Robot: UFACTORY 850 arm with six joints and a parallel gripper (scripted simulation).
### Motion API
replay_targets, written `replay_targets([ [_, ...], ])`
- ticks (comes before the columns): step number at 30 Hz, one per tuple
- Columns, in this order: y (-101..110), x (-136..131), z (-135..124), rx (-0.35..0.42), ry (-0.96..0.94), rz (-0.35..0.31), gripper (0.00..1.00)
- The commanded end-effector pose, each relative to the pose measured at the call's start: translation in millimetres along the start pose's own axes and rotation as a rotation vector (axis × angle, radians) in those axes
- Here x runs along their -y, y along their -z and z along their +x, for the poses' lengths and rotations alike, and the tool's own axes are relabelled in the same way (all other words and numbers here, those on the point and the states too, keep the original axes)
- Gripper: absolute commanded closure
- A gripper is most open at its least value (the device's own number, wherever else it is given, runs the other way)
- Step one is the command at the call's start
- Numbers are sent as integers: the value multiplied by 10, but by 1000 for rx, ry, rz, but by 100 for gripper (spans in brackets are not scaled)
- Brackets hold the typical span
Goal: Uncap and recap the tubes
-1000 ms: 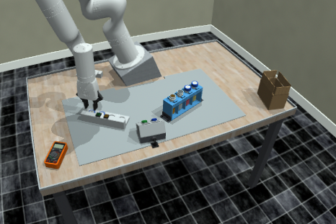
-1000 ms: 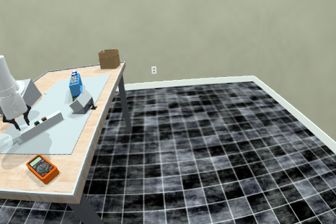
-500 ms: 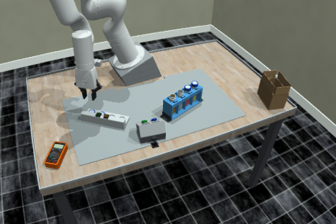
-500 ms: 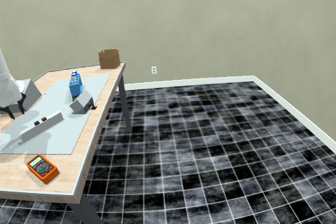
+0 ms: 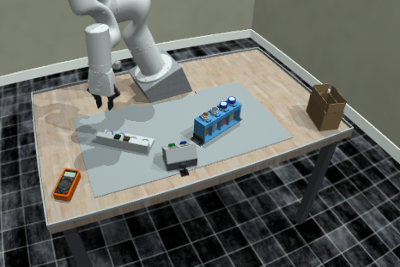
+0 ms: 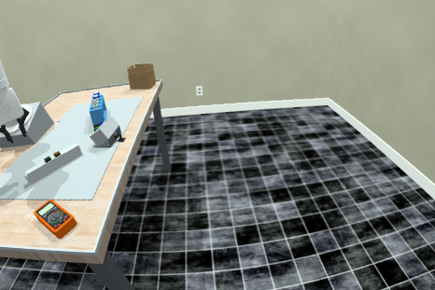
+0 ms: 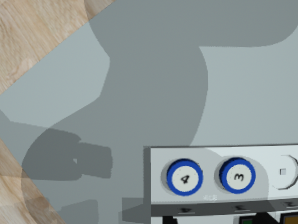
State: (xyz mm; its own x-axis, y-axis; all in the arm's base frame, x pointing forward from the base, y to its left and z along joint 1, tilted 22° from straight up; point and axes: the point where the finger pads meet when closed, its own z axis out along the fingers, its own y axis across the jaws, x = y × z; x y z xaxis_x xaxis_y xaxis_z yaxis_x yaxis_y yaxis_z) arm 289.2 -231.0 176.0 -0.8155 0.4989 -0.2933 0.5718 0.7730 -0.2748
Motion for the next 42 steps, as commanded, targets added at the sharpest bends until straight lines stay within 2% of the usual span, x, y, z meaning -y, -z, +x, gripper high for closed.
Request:
replay_targets([
  [1, 10, -74, -14, -39, -79, 4, 100],
  [3, -17, -238, -22, -38, -245, 7, 100],
  [8, -32, -320, -26, -37, -314, 9, 100],
  [10, -61, -485, -34, -38, -483, 11, 100],
  [12, -61, -485, -34, -38, -495, 12, 100],
  [13, -75, -567, -39, -37, -579, 14, 100],
  [14, -75, -567, -39, -37, -579, 14, 100],
  [15, -89, -649, -43, -37, -662, 15, 100],
  [16, -89, -649, -43, -37, -662, 15, 100],
  [23, -146, -977, -59, -37, -984, 21, 100],
  [25, -146, -977, -59, -37, -984, 21, 100],
  [28, -190, -1224, -72, -34, -1026, 22, 100],
  [31, -204, -1306, -76, -34, -1026, 22, 100],
  [39, -290, -1798, -100, -34, -1026, 22, 100],
  [42, -290, -1798, -100, -34, -1026, 22, 100],
])
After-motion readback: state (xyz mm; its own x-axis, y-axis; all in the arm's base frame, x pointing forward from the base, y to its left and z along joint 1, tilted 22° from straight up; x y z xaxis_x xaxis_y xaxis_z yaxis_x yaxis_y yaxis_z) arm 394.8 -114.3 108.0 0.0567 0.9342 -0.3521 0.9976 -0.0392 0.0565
